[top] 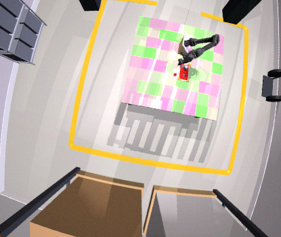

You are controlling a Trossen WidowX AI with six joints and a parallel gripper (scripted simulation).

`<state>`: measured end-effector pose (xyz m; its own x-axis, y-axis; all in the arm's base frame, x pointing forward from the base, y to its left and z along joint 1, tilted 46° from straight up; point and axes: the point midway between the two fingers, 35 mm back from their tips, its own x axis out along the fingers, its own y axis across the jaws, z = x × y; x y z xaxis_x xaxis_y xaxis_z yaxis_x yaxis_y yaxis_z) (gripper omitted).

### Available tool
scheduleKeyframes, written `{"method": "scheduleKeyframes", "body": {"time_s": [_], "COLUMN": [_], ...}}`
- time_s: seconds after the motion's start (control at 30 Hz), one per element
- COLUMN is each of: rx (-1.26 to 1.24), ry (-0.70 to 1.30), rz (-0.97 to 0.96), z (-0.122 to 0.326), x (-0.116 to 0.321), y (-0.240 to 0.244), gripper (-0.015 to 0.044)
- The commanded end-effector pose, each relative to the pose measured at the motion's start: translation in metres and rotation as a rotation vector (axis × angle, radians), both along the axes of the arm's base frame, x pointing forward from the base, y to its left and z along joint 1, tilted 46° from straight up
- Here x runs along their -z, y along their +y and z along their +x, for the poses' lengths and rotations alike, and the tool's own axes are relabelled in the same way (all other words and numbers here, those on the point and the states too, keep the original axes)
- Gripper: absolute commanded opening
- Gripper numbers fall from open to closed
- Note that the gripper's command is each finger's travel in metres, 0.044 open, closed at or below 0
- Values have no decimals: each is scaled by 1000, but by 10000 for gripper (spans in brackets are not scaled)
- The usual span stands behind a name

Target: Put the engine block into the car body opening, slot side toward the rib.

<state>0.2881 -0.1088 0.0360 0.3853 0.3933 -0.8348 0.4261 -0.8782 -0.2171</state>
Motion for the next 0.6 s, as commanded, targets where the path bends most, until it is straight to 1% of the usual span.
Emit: {"method": "scheduleKeyframes", "body": {"time_s": [0.0,0.57], "rx": [38,266], "ry": [50,427], "rz": [80,445], "z": [-2,-25], "x": [-5,-37], "y": [18,100], "gripper": [440,440]}}
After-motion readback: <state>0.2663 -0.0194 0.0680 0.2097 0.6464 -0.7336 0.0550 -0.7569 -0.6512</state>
